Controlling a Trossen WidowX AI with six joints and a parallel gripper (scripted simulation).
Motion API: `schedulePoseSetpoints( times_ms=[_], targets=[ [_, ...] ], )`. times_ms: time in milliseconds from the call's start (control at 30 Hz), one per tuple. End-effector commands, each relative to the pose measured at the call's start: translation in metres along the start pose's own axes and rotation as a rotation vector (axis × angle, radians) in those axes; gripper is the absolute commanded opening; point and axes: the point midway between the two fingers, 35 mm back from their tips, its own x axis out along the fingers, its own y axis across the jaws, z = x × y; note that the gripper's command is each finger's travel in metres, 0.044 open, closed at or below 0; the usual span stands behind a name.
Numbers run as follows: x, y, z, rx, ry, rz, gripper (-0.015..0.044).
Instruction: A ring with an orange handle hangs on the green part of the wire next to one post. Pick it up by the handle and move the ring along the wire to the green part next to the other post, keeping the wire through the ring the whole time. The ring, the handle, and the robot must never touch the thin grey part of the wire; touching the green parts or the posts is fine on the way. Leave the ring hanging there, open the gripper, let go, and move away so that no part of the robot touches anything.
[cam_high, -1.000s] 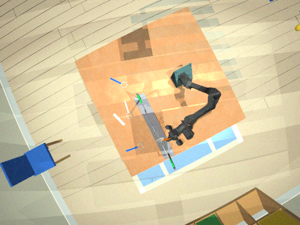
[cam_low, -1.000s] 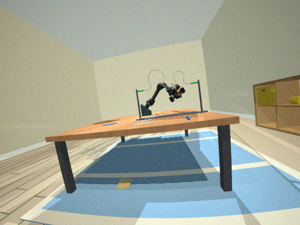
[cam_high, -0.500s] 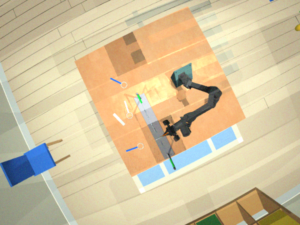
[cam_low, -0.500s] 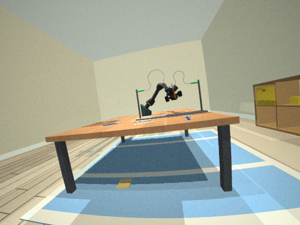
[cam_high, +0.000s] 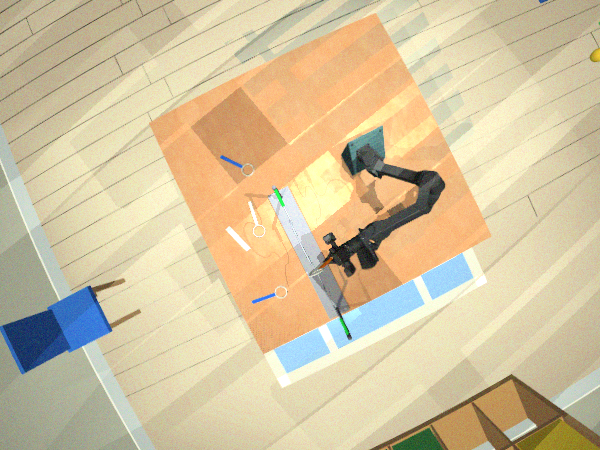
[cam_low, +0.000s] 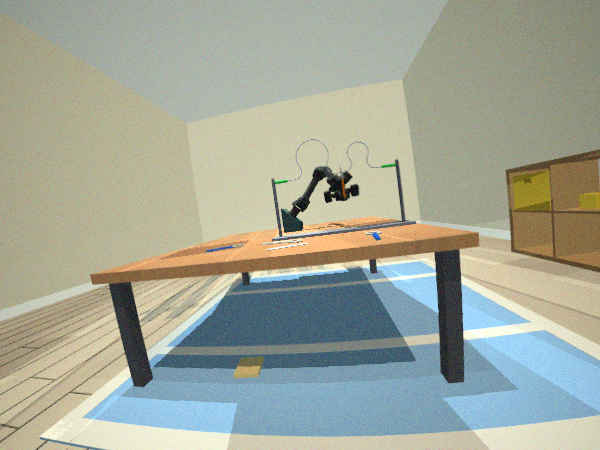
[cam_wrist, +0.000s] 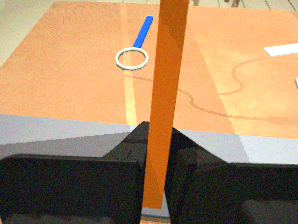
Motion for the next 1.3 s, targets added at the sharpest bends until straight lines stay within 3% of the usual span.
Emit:
schedulePoseSetpoints(
  times_ms=[0, 667, 1267],
  targets=[
    [-0.002, -0.007, 0.001, -0.023, 0.001, -0.009, -0.0150],
    [-0.006, -0.037, 0.002, -0.101, 0.009, -0.055, -0.0150],
    [-0.017, -0.084, 0.011, -0.339, 0.038, -0.189, -0.0150]
  ],
)
